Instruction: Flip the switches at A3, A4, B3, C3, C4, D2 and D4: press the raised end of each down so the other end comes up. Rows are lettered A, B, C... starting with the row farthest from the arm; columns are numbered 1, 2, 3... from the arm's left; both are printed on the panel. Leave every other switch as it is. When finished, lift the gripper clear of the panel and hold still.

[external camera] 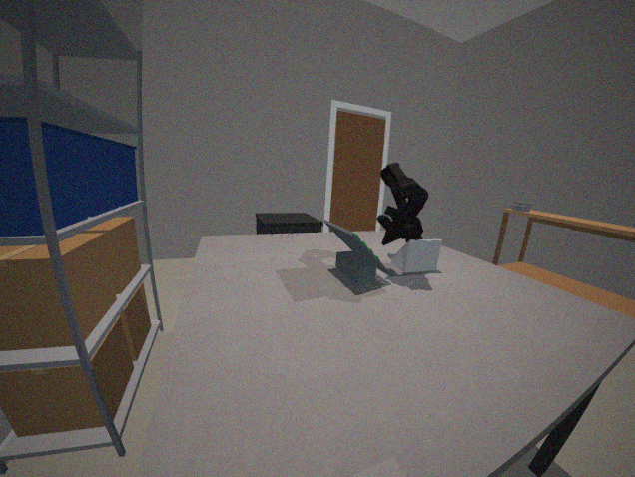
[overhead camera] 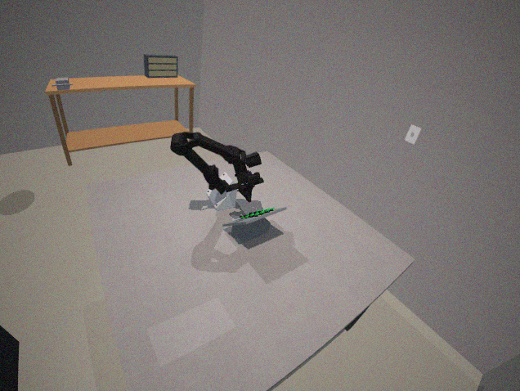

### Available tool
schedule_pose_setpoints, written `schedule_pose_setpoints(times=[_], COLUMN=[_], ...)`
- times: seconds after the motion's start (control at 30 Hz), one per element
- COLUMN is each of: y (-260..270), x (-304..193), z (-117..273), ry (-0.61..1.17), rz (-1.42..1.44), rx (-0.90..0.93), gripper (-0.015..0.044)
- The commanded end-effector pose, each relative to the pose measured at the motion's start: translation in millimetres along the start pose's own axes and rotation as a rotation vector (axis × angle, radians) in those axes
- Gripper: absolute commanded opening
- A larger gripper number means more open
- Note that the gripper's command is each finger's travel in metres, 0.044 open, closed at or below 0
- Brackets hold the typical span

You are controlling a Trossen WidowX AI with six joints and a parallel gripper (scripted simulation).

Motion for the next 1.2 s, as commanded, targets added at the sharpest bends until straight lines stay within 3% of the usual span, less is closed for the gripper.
schedule_pose_setpoints(times=[0.0, 0.4, 0.7, 1.17], y=[-3, -52, -53, -54], x=[3, -29, -30, -31], z=[11, 11, -24, -36], ry=[-0.013, -0.012, -0.037, -0.039], rz=[-0.021, -0.019, -0.019, -0.019], rx=[0.002, 0.000, -0.007, -0.012], gripper=[0.0000, 0.0000, 0.0000, 0.0000])
Point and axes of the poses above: the point midway between the two fingers, 35 mm back from their tips, its own z axis back along the fingers, its own y axis across the jaws, x = y × z, the point moved 2 cm from there along z, back along the fingers, and after that the axes turned 14 degrees about z, right-handed, at the moved point
